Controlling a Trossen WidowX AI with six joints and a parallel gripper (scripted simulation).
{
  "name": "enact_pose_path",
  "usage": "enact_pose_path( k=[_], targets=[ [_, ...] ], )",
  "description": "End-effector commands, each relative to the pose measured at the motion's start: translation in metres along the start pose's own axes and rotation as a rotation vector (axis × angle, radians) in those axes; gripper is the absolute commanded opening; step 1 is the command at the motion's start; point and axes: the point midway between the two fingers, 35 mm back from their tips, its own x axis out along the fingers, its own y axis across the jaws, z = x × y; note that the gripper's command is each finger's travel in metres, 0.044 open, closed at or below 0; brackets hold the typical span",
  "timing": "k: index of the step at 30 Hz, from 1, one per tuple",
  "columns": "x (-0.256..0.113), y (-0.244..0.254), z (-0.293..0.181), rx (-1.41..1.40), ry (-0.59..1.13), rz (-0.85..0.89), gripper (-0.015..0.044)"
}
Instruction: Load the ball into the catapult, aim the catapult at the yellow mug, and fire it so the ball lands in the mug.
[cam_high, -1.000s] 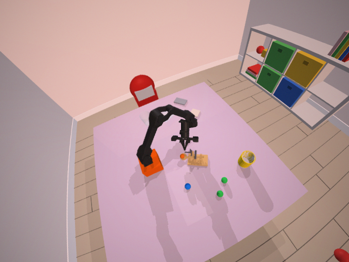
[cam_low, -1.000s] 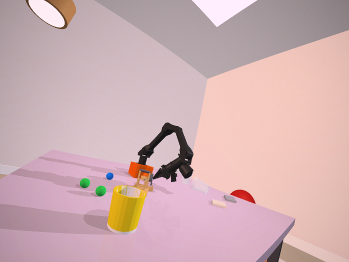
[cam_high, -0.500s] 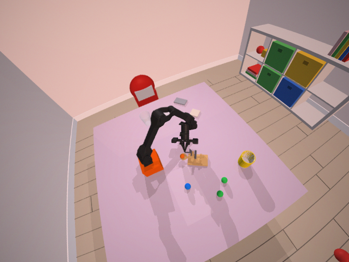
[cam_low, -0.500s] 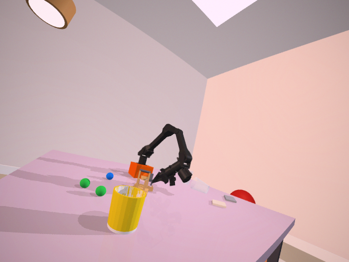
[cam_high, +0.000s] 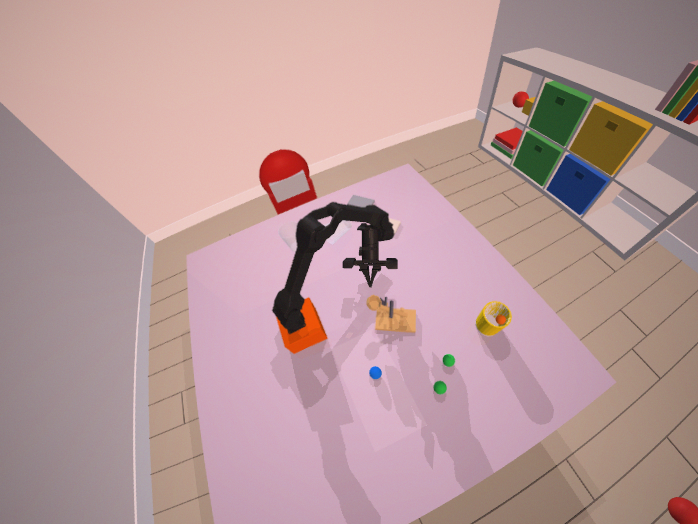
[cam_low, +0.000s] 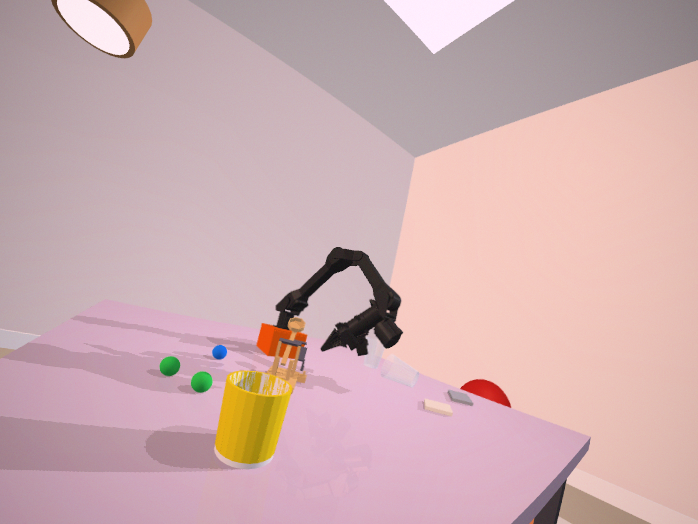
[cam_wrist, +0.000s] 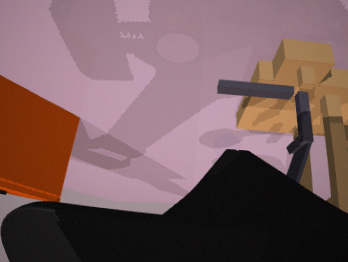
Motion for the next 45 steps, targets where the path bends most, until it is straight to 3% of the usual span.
enact_pose_path(
  k=[1,2,3,19,45],
  targets=[
    [-0.041,0.004,-0.018,0.004,-0.03,-0.024,0.0],
    [-0.041,0.004,-0.018,0.004,-0.03,-0.024,0.0],
    [-0.029,-0.001,-0.009,0.008,-0.033,-0.032,0.0026],
    [-0.032,-0.069,-0.016,0.398,-0.284,-0.011,0.044],
    [-0.042,-0.215,-0.095,1.151,-0.743,0.019,0.044]
  ],
)
